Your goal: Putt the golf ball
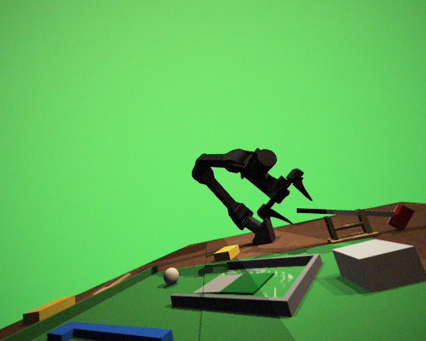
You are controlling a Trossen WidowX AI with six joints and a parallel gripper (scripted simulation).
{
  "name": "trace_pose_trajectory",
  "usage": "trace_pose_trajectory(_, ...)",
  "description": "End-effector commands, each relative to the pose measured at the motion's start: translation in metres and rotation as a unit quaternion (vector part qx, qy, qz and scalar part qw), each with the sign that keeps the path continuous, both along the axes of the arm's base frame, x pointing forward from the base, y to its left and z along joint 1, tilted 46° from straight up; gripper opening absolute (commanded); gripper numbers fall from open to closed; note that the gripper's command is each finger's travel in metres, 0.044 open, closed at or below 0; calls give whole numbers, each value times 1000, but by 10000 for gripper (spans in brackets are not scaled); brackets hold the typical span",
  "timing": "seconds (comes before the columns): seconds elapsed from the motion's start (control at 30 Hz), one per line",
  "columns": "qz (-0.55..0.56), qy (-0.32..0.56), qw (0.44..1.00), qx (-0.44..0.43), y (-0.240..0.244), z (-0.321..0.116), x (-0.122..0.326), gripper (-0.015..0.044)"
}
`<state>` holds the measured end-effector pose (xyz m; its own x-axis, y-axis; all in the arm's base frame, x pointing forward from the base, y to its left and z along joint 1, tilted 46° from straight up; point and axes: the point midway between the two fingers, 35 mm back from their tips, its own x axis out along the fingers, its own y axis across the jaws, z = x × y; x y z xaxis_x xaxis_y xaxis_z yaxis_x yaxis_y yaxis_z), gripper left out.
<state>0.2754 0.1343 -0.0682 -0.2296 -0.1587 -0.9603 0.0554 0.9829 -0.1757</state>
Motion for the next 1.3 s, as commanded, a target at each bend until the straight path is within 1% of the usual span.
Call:
trace_pose_trajectory(0.0, 535, 203, 817, -77, 49, -3, -5, 440)
trace_pose_trajectory(0.17, 649, 279, 703, -80, 60, -2, -7, 440)
trace_pose_trajectory(0.23, 669, 294, 678, -77, 62, -2, -8, 440)
trace_pose_trajectory(0.9, 670, 294, 677, -77, 62, -2, -8, 440)
trace_pose_trajectory(1.27, 670, 294, 677, -77, 46, -18, -10, 440)
